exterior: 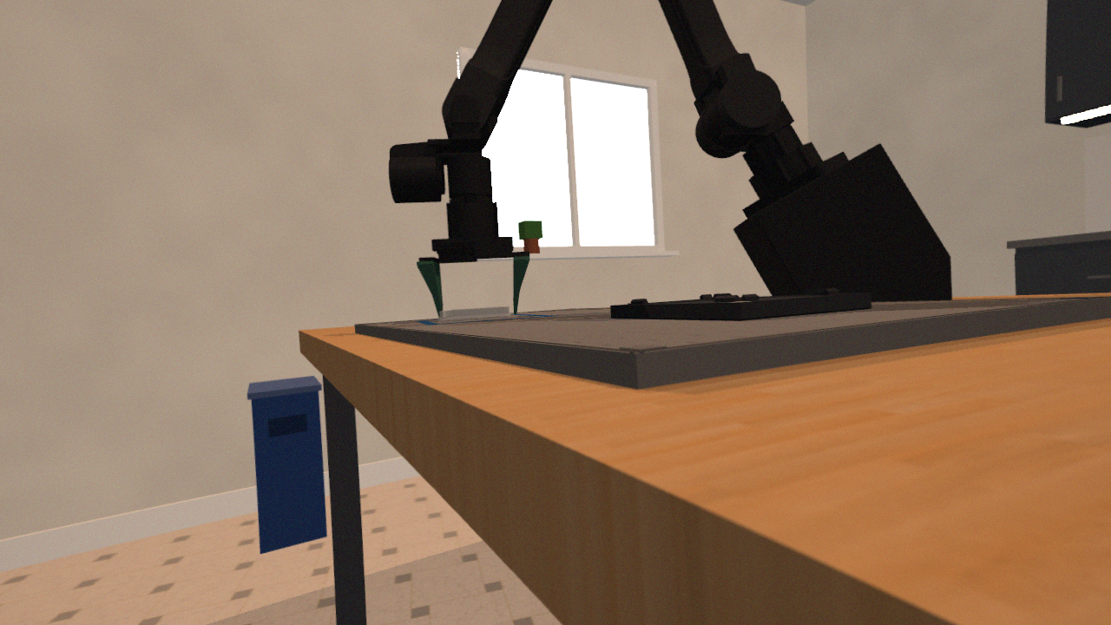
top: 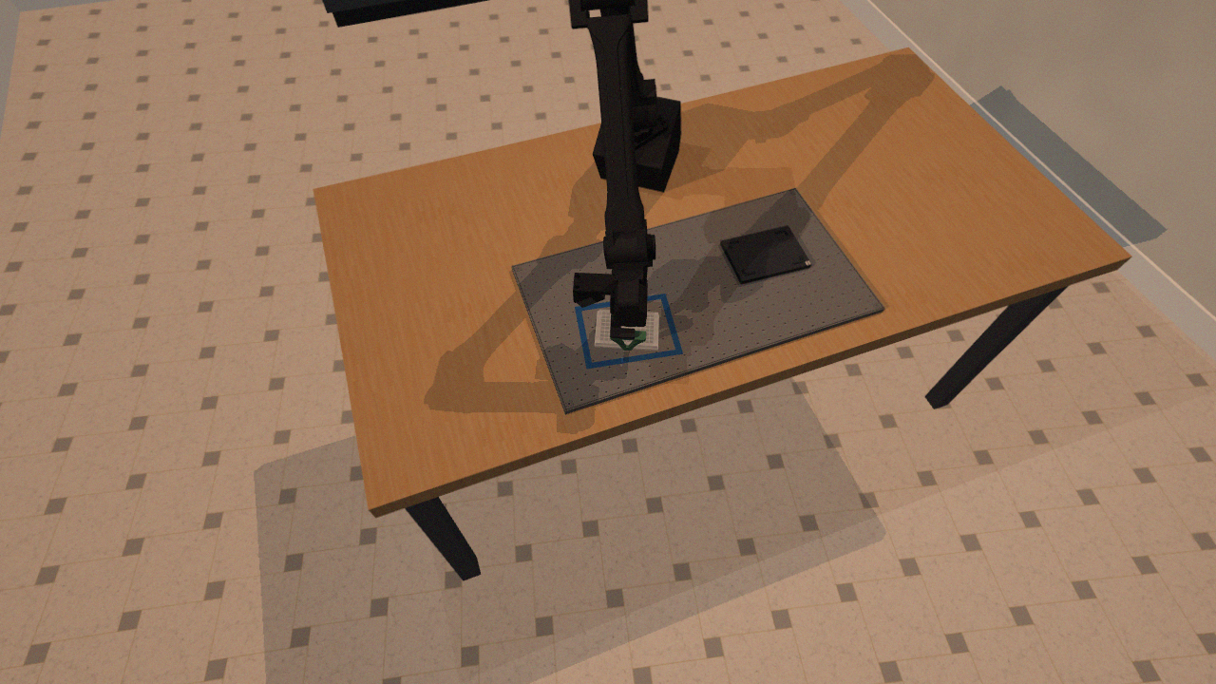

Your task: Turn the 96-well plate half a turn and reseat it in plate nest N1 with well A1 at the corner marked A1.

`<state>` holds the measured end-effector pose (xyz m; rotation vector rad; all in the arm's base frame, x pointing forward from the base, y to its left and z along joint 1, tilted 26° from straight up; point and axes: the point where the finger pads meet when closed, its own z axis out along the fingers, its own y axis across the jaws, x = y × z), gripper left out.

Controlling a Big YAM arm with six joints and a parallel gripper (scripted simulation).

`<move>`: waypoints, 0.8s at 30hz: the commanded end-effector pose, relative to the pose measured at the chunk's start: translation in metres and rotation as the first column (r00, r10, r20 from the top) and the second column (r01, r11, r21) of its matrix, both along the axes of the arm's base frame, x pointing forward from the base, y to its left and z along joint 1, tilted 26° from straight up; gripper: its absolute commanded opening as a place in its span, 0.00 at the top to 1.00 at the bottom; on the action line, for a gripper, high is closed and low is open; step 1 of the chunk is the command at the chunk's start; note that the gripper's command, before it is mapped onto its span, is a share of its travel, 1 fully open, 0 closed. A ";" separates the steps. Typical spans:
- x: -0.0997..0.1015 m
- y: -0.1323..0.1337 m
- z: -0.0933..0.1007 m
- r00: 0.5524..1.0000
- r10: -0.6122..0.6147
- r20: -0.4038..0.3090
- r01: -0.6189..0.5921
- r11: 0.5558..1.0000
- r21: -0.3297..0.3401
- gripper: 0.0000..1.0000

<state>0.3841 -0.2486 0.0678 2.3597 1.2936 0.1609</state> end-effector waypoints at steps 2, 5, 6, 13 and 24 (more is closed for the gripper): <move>0.000 -0.005 -0.004 1.000 -0.001 -0.005 0.001 1.000 0.000 0.00; 0.000 -0.005 -0.004 1.000 -0.001 -0.005 0.001 1.000 0.000 1.00; 0.000 -0.005 -0.004 1.000 -0.002 -0.005 0.002 1.000 0.000 1.00; -0.001 -0.005 -0.004 1.000 -0.003 -0.005 0.003 1.000 0.000 1.00; -0.001 -0.005 -0.004 1.000 -0.003 -0.005 0.003 1.000 0.000 1.00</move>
